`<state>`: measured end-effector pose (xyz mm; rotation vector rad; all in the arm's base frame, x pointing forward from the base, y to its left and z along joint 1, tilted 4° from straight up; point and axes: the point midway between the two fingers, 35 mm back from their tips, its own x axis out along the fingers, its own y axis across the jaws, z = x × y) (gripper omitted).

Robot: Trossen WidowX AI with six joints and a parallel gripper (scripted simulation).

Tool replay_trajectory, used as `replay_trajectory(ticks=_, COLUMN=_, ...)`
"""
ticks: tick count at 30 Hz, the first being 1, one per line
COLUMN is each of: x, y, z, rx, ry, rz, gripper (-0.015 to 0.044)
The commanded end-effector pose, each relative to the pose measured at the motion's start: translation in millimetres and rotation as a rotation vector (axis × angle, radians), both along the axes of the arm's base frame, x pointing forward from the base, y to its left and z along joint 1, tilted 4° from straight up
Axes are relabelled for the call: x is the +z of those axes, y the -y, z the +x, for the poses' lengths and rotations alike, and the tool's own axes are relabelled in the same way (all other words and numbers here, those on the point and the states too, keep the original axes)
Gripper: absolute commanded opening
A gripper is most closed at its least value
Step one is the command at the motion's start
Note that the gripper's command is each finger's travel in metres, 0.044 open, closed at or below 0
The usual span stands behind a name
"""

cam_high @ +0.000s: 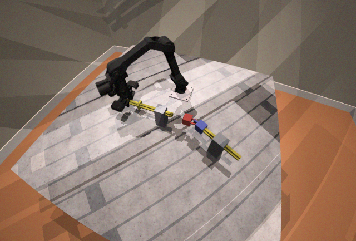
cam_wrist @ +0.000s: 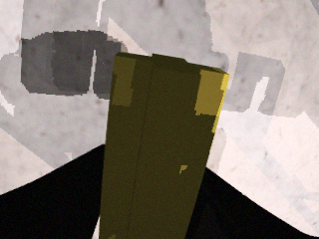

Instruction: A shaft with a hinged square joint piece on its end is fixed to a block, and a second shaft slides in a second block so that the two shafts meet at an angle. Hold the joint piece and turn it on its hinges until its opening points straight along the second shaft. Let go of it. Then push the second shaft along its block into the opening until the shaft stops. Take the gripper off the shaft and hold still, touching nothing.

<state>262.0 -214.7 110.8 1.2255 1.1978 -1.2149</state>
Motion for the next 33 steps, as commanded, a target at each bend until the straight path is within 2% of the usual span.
replay_trajectory(ticks=1, x=-2.5, y=0.5, z=0.0, rx=-0.006, ry=-0.007, rz=0.000, gripper=0.0102)
replay_trajectory(ticks=10, x=-2.5, y=0.5, z=0.0, rx=-0.006, ry=-0.007, rz=0.000, gripper=0.0102)
replay_trajectory(ticks=11, x=-2.5, y=0.5, z=0.0, rx=-0.006, ry=-0.007, rz=0.000, gripper=0.0076)
replay_trajectory(ticks=13, x=-2.5, y=0.5, z=0.0, rx=-0.006, ry=-0.007, rz=0.000, gripper=0.0067)
replay_trajectory(ticks=33, x=-2.2, y=2.8, z=0.3, rx=-0.005, ry=0.070, rz=-0.002, gripper=0.0067)
